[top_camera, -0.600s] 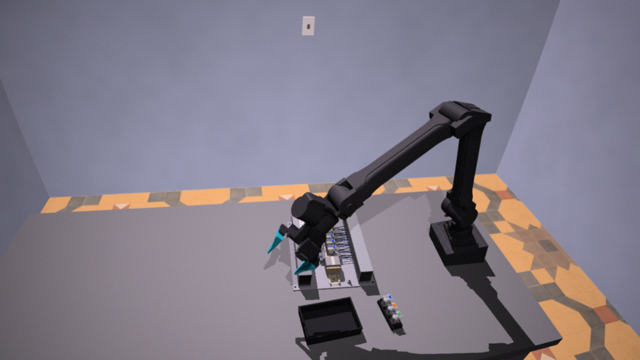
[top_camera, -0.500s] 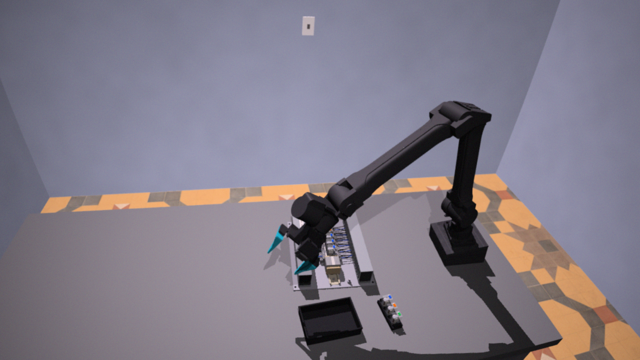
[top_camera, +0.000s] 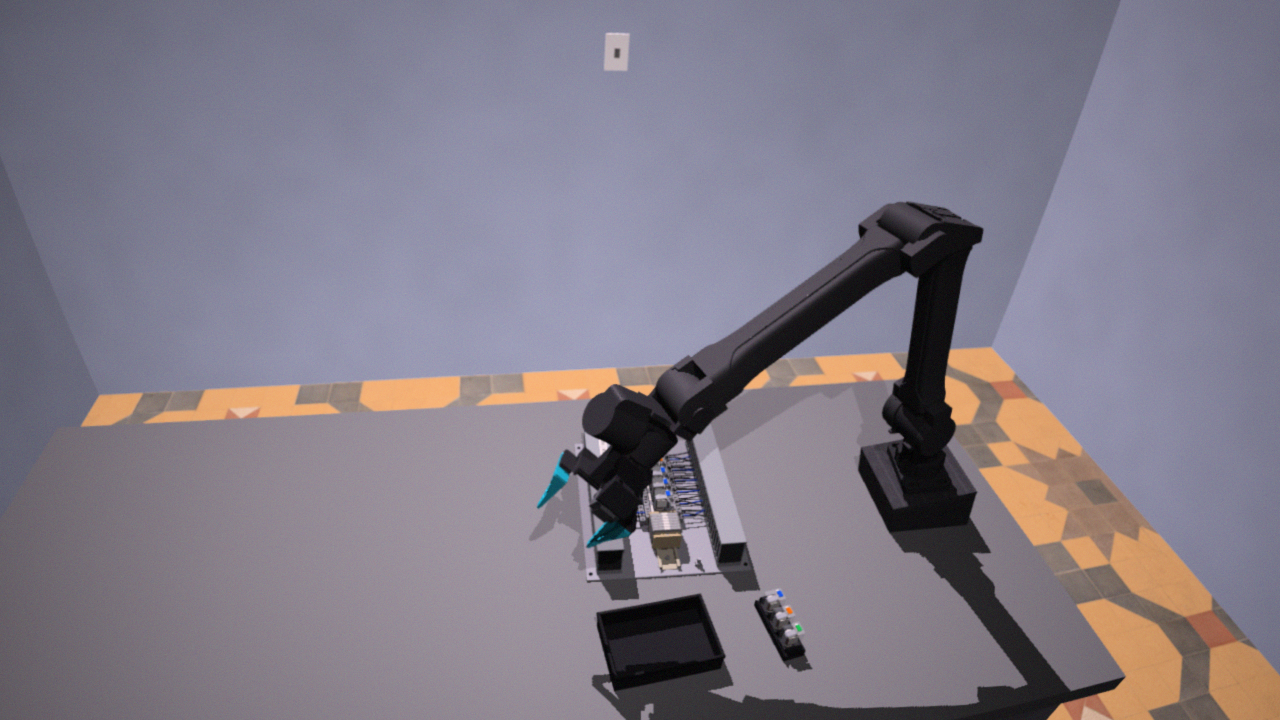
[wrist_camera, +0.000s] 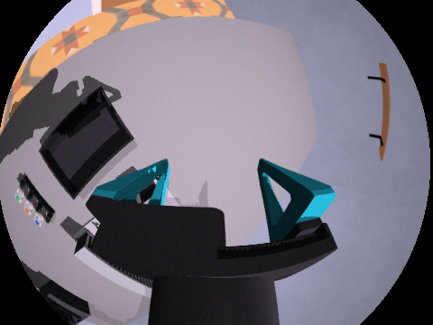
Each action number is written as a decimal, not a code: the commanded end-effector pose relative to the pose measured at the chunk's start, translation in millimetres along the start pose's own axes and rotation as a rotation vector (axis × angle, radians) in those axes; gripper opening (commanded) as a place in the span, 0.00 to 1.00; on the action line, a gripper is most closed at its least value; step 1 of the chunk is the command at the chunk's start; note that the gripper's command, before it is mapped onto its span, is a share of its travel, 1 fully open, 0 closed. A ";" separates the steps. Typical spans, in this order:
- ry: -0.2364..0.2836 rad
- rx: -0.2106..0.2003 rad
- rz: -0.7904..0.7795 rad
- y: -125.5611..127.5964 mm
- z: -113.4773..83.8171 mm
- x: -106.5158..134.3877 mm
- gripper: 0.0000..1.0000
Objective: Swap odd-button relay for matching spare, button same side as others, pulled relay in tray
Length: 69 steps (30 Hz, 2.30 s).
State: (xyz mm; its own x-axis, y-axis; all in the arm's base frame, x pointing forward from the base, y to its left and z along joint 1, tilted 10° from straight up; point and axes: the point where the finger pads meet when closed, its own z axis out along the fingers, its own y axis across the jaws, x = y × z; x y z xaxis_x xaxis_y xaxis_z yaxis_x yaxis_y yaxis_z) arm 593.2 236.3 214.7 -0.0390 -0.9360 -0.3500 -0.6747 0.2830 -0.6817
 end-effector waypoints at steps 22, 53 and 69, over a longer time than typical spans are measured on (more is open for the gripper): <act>-0.033 0.049 0.010 -25.8 -12.7 -15.5 0.59; -0.030 0.047 0.008 -25.7 -12.7 -14.0 0.59; 0.109 -0.095 -0.111 -21.0 -25.1 73.4 0.59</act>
State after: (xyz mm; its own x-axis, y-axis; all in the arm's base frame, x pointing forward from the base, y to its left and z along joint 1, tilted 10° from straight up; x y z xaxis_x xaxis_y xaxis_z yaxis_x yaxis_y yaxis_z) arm 584.4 172.6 184.7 -0.0709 -0.9711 -0.2278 -0.7616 0.2001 -0.6163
